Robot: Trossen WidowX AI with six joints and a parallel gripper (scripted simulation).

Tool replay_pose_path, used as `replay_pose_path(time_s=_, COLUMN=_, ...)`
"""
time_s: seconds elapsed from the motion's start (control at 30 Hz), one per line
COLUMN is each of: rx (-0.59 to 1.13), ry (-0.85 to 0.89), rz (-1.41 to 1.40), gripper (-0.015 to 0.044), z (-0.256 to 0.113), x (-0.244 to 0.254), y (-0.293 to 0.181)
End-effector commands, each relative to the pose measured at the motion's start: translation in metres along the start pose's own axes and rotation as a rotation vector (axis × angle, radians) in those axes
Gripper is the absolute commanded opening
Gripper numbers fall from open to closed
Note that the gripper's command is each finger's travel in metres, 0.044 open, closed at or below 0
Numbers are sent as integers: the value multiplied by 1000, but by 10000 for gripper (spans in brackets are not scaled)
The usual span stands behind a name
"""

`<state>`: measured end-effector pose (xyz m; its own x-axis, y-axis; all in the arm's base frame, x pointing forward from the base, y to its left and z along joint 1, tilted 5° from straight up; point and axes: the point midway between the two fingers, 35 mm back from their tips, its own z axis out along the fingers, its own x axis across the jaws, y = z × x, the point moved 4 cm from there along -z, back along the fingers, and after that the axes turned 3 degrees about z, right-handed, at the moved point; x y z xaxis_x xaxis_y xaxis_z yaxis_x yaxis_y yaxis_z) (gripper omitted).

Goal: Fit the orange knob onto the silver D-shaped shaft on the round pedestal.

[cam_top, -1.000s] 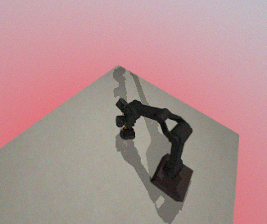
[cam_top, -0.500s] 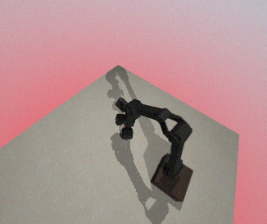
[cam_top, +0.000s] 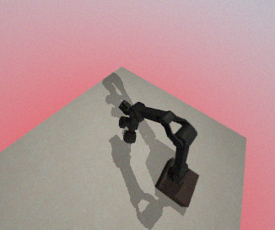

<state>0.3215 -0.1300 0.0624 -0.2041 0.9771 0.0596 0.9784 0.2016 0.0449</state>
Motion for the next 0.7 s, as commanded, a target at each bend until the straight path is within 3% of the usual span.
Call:
replay_pose_path(time_s=0.0, rx=-2, ry=-4, rz=5, gripper=0, z=-2, x=1, y=-2)
replay_pose_path(time_s=0.67, rx=-2, ry=-4, rz=91, gripper=0, z=-4, x=1, y=-1)
